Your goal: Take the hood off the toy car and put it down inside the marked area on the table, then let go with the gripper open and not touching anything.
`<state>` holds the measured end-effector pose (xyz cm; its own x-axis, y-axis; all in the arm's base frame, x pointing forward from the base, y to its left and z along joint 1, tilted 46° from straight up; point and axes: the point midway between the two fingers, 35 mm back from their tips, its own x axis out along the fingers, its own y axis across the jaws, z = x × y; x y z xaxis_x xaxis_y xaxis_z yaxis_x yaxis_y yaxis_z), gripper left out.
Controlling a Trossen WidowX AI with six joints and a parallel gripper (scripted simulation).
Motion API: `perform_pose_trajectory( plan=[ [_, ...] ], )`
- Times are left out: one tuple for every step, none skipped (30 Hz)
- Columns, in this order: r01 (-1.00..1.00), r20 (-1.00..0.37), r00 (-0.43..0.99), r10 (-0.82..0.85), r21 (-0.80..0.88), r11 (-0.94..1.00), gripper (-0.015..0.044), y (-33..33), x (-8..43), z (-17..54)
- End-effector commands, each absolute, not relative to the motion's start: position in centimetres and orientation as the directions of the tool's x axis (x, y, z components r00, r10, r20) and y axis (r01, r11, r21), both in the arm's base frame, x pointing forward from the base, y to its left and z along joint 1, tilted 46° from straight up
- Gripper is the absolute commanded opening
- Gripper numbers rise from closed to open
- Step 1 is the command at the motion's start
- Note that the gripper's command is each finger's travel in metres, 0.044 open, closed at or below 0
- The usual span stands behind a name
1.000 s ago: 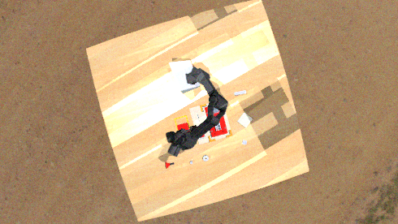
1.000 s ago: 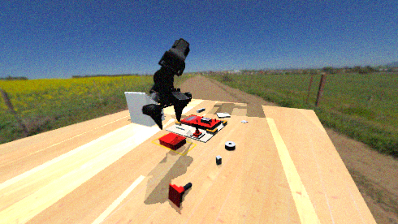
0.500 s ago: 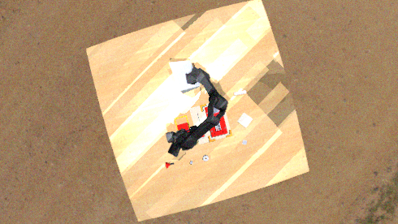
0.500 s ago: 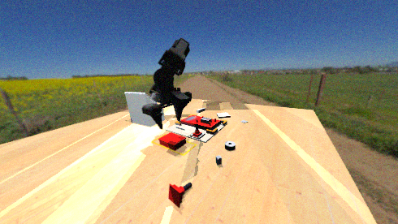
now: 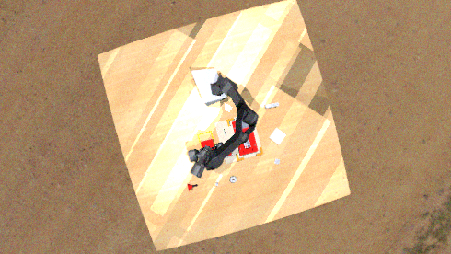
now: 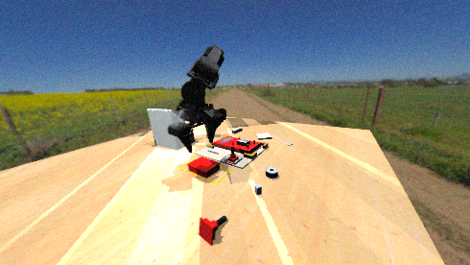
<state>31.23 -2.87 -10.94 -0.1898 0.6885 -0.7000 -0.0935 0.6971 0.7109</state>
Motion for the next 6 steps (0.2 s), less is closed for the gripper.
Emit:
perform_pose_trajectory(
  plan=[
    [-0.098, -0.702, -0.192, 0.686, 0.71, 0.698, 0.044, -2.92, 31.21, -10.92],
    [-0.098, -0.702, -0.192, 0.686, 0.71, 0.698, 0.044, -2.92, 31.21, -10.92],
    [-0.098, -0.702, -0.192, 0.686, 0.71, 0.698, 0.044, -2.92, 31.21, -10.92],
    [-0.098, -0.702, -0.192, 0.686, 0.71, 0.698, 0.044, -2.92, 31.21, -10.92],
    [-0.098, -0.702, -0.192, 0.686, 0.71, 0.698, 0.044, -2.92, 31.21, -10.92],
    [-0.098, -0.702, -0.192, 0.686, 0.71, 0.698, 0.044, -2.92, 31.21, -10.92]
  ],
)
